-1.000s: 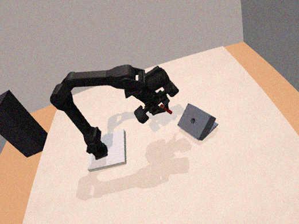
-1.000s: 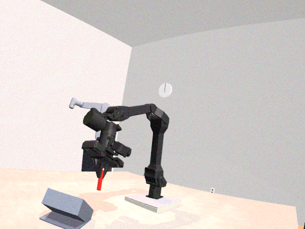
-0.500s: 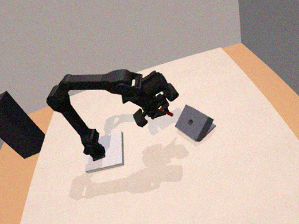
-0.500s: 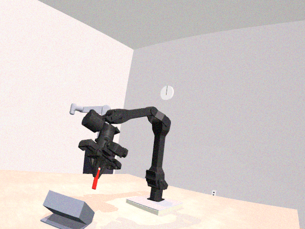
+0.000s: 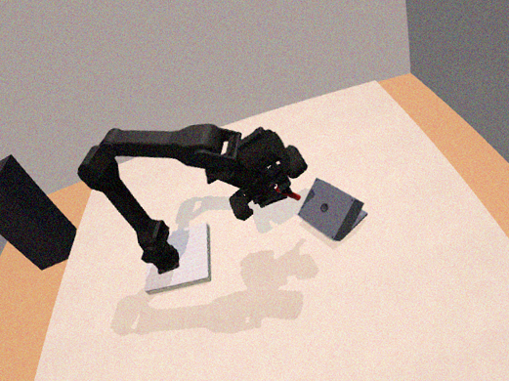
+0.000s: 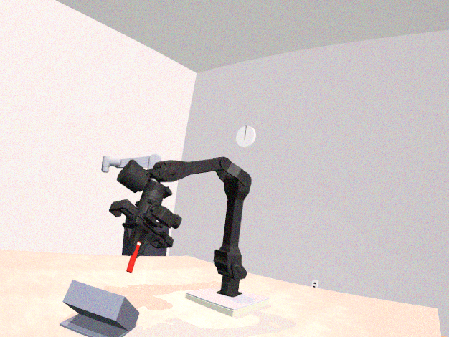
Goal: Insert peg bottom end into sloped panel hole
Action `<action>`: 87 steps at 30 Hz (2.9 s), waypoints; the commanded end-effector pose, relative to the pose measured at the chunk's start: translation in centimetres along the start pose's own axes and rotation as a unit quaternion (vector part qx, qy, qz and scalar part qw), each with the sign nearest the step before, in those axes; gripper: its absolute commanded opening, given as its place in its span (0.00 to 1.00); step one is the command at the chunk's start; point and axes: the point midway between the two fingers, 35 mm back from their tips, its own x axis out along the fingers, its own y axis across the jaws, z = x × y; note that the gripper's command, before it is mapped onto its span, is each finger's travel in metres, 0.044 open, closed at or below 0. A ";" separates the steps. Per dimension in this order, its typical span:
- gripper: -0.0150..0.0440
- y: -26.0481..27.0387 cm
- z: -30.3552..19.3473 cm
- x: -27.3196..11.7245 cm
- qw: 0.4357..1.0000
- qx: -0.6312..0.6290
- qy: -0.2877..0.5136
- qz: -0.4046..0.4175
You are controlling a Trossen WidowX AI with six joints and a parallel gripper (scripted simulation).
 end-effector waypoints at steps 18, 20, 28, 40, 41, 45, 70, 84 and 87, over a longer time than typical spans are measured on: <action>0.25 -0.9 -1.7 1.6 0.999 0.027 0.000 -0.028; 0.25 -0.9 -1.8 2.0 0.999 0.028 0.001 -0.030; 0.25 -1.2 -2.2 3.6 0.999 0.034 0.001 -0.038; 0.25 -1.3 -2.4 4.6 0.999 0.032 0.001 -0.042; 0.25 -1.3 -2.4 4.6 0.999 0.032 0.001 -0.043; 0.25 -1.4 -2.4 5.1 0.999 0.032 0.001 -0.043; 0.25 -1.6 -2.4 6.4 0.999 0.029 0.000 -0.046; 0.25 -1.4 -2.4 6.4 0.999 0.029 0.000 -0.046; 0.25 -1.3 -2.4 6.5 0.999 0.029 0.000 -0.046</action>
